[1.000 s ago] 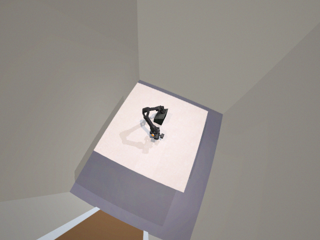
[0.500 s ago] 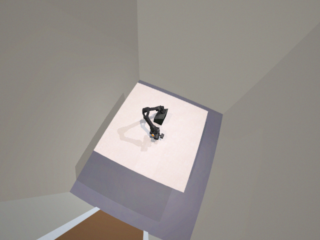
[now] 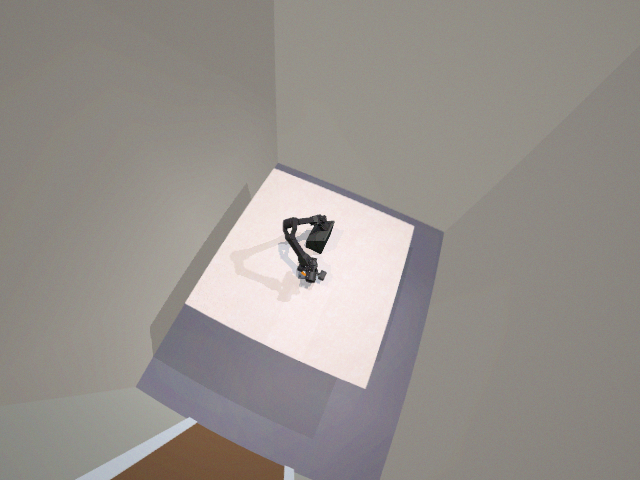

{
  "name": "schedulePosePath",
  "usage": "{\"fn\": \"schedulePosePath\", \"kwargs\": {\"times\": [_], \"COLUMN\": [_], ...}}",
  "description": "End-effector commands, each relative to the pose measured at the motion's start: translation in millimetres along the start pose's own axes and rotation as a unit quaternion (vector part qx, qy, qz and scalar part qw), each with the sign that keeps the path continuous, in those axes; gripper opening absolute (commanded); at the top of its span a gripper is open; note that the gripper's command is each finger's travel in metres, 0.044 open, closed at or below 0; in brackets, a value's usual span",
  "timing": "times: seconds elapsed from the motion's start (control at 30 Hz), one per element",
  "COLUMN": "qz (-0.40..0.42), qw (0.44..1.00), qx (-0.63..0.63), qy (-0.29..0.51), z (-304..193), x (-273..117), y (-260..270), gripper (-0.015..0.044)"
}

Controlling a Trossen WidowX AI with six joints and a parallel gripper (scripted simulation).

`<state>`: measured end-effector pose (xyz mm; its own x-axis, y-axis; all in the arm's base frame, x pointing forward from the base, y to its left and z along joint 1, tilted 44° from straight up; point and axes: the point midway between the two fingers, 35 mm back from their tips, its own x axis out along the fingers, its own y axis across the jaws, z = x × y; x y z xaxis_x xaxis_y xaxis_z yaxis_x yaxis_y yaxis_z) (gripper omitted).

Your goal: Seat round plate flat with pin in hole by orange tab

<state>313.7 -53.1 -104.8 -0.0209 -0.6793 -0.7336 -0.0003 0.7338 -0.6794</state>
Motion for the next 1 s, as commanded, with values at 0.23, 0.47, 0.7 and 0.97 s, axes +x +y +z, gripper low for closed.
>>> {"fn": "schedulePosePath", "kwargs": {"times": [0.23, 0.47, 0.7, 0.97], "qz": [-0.009, -0.009, -0.009, -0.009], "qw": [1.000, 1.000, 1.000, 1.000], "qx": [0.008, 0.008, 0.008, 0.008], "qy": [-0.007, -0.007, -0.007, -0.007], "z": [7.1, 7.9, 8.8, 9.6], "x": [0.1, 0.0, -0.1, -0.4], "y": [-6.3, -7.0, -7.9, -9.0], "gripper": [0.0000, 0.0000, 0.0000, 0.0000]}}
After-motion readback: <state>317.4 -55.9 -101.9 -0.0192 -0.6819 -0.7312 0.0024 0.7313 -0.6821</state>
